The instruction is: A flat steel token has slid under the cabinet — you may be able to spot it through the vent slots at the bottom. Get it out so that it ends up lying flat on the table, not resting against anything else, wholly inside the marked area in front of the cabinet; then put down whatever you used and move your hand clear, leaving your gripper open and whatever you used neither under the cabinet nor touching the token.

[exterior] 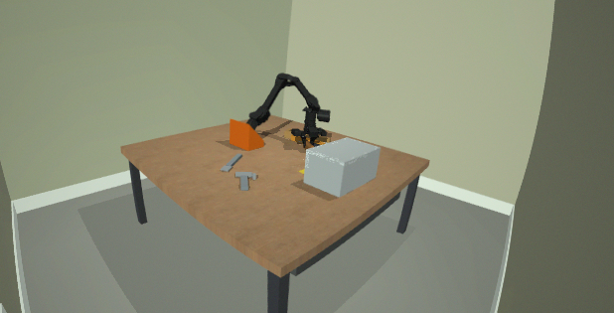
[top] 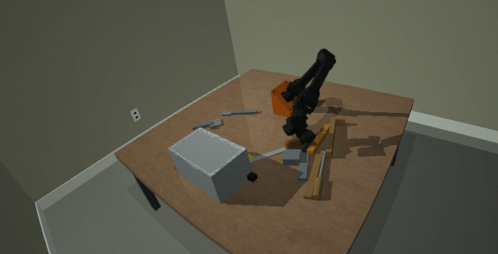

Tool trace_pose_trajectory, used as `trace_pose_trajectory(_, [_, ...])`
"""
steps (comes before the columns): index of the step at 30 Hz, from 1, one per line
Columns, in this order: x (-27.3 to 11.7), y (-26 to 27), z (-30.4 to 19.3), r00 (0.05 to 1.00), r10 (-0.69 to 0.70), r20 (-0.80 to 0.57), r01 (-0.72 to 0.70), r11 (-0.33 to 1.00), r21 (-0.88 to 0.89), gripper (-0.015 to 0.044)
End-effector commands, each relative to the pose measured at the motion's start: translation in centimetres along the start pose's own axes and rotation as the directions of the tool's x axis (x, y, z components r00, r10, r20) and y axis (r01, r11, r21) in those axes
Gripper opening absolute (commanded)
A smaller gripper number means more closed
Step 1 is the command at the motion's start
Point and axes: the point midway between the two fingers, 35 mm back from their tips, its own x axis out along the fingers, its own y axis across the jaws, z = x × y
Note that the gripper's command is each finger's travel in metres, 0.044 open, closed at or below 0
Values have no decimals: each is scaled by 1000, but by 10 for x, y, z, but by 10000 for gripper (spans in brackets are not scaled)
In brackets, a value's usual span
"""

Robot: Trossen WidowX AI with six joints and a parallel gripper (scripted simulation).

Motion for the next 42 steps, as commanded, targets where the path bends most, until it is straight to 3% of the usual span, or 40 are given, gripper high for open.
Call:
trace_pose_trajectory(1, [-2, 5, 0, 1000, 13, -1, -13, 999, -39, 0])
trace_pose_trajectory(15, [-2, 4, 0, 1000, 13, -1, -13, 990, -138, 0])
trace_pose_trajectory(22, [-1, 2, 0, 1000, 5, -2, -6, 993, -121, 184])
trace_pose_trajectory(26, [-1, 2, 0, 1000, 5, -2, -5, 993, -121, 200])
trace_pose_trajectory(29, [0, 1, 0, 1000, 12, -1, -12, 993, -121, 270])
trace_pose_trajectory(42, [2, 0, 0, 1000, 13, -1, -13, 993, -119, 270])
